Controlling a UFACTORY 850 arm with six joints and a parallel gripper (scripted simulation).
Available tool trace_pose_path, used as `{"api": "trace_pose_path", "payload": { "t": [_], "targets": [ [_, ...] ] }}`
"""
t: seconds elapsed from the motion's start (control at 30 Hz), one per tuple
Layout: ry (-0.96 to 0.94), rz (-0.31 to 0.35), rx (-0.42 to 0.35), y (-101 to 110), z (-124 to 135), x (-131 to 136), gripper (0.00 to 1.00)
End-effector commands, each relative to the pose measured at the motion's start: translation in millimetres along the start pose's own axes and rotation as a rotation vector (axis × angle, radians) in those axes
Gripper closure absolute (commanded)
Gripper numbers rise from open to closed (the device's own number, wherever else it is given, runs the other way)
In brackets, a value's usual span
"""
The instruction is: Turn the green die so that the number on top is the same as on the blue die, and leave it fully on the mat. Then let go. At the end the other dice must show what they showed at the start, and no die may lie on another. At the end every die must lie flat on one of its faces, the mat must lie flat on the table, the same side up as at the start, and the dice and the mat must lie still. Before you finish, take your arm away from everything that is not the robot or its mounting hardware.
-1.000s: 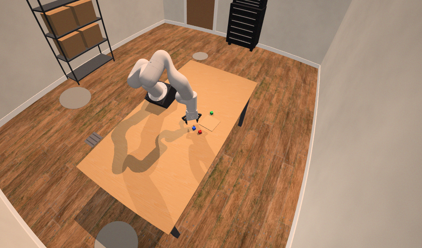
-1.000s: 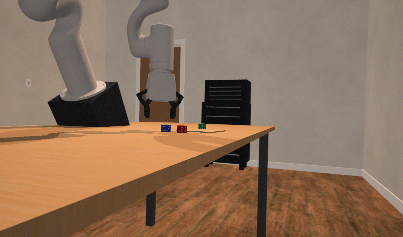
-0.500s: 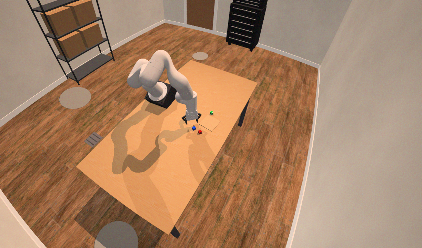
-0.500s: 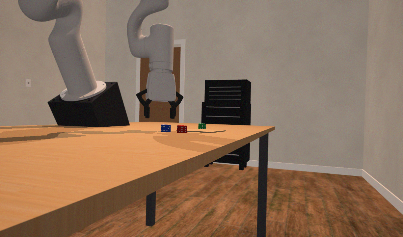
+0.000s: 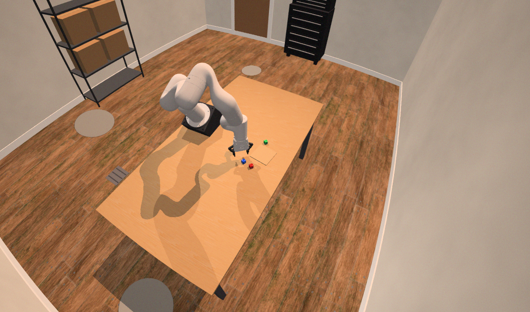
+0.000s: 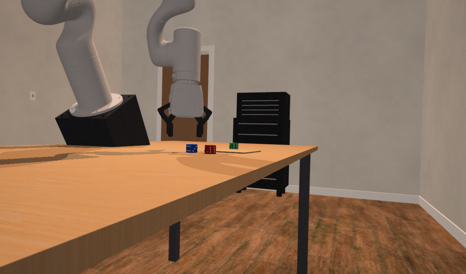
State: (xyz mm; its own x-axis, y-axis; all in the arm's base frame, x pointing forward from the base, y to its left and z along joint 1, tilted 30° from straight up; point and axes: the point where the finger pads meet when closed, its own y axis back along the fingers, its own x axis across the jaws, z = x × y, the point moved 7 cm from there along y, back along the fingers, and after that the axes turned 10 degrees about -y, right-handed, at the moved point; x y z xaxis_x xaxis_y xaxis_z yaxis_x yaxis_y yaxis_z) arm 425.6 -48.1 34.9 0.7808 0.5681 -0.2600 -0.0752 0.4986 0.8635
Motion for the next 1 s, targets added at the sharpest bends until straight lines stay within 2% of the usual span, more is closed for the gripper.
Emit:
{"api": "trace_pose_path", "payload": {
  "t": [0.0,0.3,0.57,0.63,0.97],
  "targets": [
    [0.0,0.001,-0.001,0.4,0.3,0.4,0.0],
    [0.0,0.001,-0.001,0.4,-3.9,4.8,0.0],
    [0.0,0.001,-0.001,0.4,-31.3,33.5,0.0],
    [0.0,0.001,-0.001,0.4,-31.3,33.5,0.0],
    [0.0,0.001,-0.001,0.4,-95.7,100.9,0.0]
  ]
}}
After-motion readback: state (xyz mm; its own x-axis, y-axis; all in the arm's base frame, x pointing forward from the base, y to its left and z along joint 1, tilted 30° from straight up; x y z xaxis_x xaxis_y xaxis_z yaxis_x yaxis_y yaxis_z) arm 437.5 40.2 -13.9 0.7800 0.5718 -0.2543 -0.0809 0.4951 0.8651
